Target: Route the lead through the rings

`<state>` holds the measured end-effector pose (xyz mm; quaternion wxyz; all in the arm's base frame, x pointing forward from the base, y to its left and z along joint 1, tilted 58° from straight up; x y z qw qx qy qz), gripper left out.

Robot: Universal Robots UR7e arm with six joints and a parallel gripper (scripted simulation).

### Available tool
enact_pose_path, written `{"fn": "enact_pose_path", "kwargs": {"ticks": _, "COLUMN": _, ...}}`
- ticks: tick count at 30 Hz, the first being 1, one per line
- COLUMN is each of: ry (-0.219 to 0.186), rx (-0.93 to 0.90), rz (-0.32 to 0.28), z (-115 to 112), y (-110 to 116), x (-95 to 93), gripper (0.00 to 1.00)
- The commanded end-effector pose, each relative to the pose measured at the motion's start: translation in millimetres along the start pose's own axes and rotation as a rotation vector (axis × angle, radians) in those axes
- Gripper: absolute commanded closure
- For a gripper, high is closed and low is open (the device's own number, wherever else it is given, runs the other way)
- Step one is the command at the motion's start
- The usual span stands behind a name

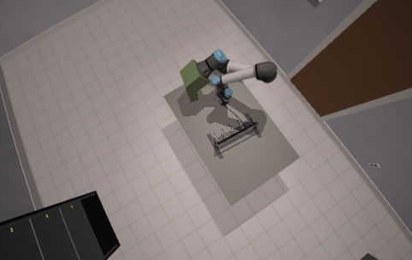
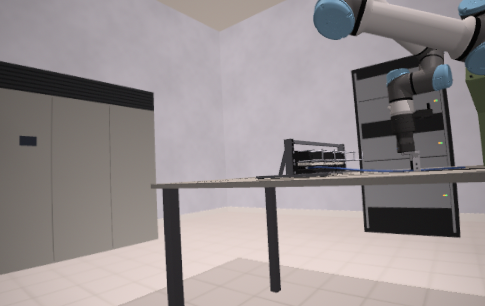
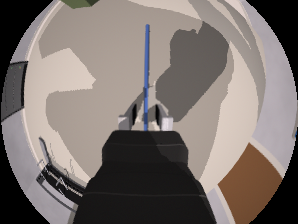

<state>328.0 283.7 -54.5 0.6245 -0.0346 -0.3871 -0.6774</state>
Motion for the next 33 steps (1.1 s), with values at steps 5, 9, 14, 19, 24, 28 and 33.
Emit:
{"fn": "enact_pose_path", "kwargs": {"ticks": 5, "ry": 0.000, "rx": 0.000, "rz": -0.001, "z": -0.1, "y": 0.2, "x": 0.2, "gripper": 0.33}}
{"fn": "enact_pose_path", "kwargs": {"ticks": 9, "ry": 0.000, "rx": 0.000, "rz": -0.001, "z": -0.1, "y": 0.2, "x": 0.2, "gripper": 0.33}}
{"fn": "enact_pose_path", "kwargs": {"ticks": 14, "ry": 0.000, "rx": 0.000, "rz": -0.001, "z": -0.1, "y": 0.2, "x": 0.2, "gripper": 1.00}}
{"fn": "enact_pose_path", "kwargs": {"ticks": 19, "ry": 0.000, "rx": 0.000, "rz": -0.001, "z": -0.1, "y": 0.2, "x": 0.2, "gripper": 1.00}}
{"fn": "enact_pose_path", "kwargs": {"ticks": 24, "ry": 0.000, "rx": 0.000, "rz": -0.001, "z": -0.1, "y": 0.2, "x": 0.2, "gripper": 1.00}}
{"fn": "enact_pose_path", "kwargs": {"ticks": 28, "ry": 0.000, "rx": 0.000, "rz": -0.001, "z": -0.1, "y": 0.2, "x": 0.2, "gripper": 1.00}}
{"fn": "enact_pose_path", "kwargs": {"ticks": 33, "ry": 0.000, "rx": 0.000, "rz": -0.001, "z": -0.1, "y": 0.2, "x": 0.2, "gripper": 1.00}}
Point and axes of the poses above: the point where the finger pads meet when closed, its own x axis back along the fingers, its own z axis across the jaws, y = z × x, the point moved 1 cm from there along x, back along the fingers, and after that the axes turned 5 degrees about x, right-handed, at the moved point
